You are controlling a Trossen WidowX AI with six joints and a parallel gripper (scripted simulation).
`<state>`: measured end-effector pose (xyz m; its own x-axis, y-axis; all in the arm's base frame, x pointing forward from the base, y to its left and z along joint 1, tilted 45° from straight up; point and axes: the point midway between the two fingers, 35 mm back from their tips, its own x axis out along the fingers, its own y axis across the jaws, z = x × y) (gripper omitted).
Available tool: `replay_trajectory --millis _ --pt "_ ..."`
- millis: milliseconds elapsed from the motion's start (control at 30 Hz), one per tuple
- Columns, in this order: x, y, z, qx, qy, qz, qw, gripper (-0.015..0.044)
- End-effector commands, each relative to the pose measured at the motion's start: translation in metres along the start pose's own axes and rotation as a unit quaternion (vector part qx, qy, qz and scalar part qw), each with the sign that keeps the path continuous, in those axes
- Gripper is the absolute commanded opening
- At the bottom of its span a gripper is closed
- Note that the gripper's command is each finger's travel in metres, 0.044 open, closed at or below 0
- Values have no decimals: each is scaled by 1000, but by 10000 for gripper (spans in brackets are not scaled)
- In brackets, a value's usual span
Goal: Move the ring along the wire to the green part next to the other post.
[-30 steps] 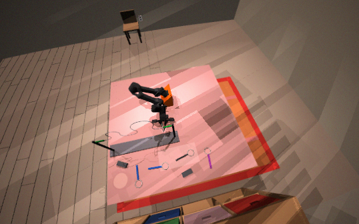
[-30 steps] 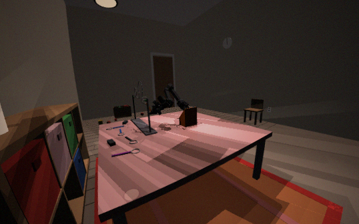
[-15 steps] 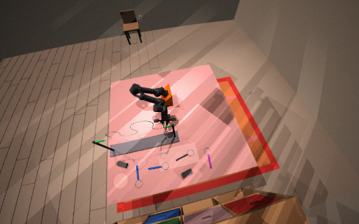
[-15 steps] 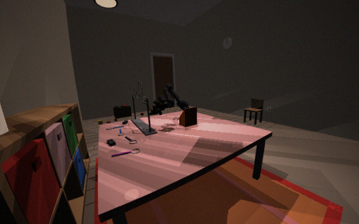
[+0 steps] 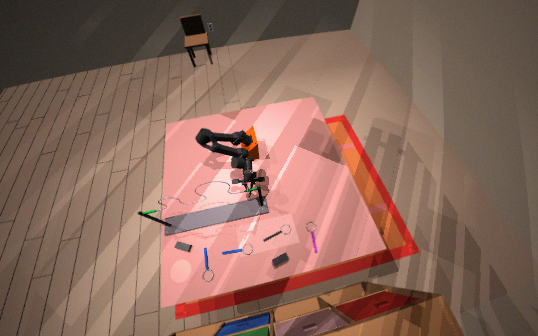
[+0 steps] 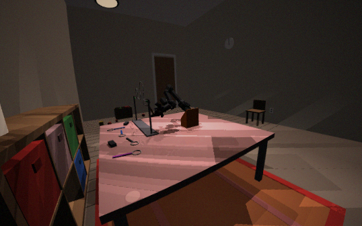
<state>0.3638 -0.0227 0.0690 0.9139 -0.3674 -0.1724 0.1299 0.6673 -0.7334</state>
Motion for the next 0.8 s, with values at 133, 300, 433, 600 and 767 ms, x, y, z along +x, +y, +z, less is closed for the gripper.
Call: replay_trajectory --millis 133,300,433,600,767 --pt "4 1 -10 0 -3 2 1000 -150" --pt "4 2 -11 0 -3 2 1000 -150" --pt "4 2 -11 0 -3 2 1000 -150" --pt "4 2 -11 0 -3 2 1000 -150" --pt "4 1 -11 2 -2 1 1000 -124"
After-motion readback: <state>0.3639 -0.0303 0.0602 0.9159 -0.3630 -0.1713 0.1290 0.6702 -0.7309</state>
